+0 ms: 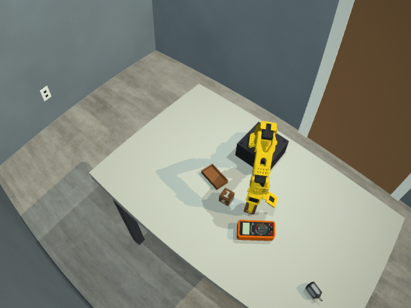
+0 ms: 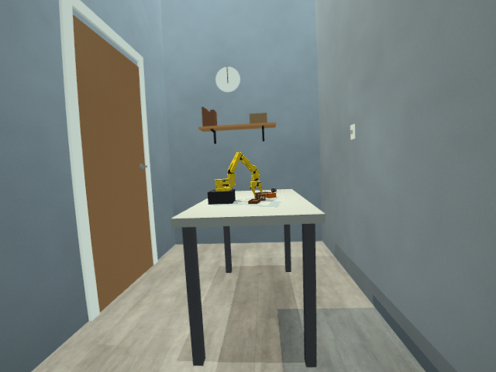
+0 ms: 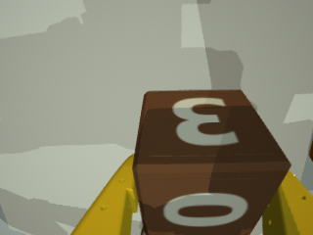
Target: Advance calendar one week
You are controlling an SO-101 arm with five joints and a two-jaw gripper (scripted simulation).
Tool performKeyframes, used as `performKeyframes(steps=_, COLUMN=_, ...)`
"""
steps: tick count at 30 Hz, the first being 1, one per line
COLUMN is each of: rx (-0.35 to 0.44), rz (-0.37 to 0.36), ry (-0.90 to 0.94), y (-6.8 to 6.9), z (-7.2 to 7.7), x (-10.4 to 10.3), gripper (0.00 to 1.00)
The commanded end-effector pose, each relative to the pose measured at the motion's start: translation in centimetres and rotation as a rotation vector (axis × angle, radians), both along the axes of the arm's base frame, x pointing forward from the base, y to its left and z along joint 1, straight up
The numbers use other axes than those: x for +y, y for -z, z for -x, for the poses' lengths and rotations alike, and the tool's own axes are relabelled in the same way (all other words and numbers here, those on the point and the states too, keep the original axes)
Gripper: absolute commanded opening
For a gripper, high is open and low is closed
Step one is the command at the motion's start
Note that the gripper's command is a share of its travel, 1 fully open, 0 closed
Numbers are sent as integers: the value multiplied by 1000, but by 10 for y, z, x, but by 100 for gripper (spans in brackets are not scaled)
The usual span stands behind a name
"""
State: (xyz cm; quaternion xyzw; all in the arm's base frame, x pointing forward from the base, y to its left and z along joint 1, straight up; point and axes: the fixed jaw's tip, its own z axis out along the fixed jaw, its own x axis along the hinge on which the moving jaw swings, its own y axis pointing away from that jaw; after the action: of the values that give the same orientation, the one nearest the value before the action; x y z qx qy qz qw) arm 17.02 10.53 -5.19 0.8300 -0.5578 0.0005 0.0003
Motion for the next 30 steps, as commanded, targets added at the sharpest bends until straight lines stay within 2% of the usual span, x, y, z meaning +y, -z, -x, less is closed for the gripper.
performKeyframes(steps=1, rx=13, rz=7, ry=1, y=2, z=0, x=-2, gripper=0)
performKeyframes(steps=7, rx=13, rz=7, ry=1, y=-2, z=0, x=-2, gripper=0)
performKeyframes(steps=15, rx=13, rz=7, ry=1, y=-23, z=-1, x=-1, gripper=0)
performKeyframes(steps=17, rx=13, rz=7, ry=1, y=-23, z=-1, x=-1, gripper=0)
performKeyframes(steps=24, rx=13, rz=7, ry=1, y=-42, z=-1, x=-2, gripper=0)
performKeyframes(steps=30, rx=13, rz=7, ry=1, y=-48, z=0, x=-2, gripper=0)
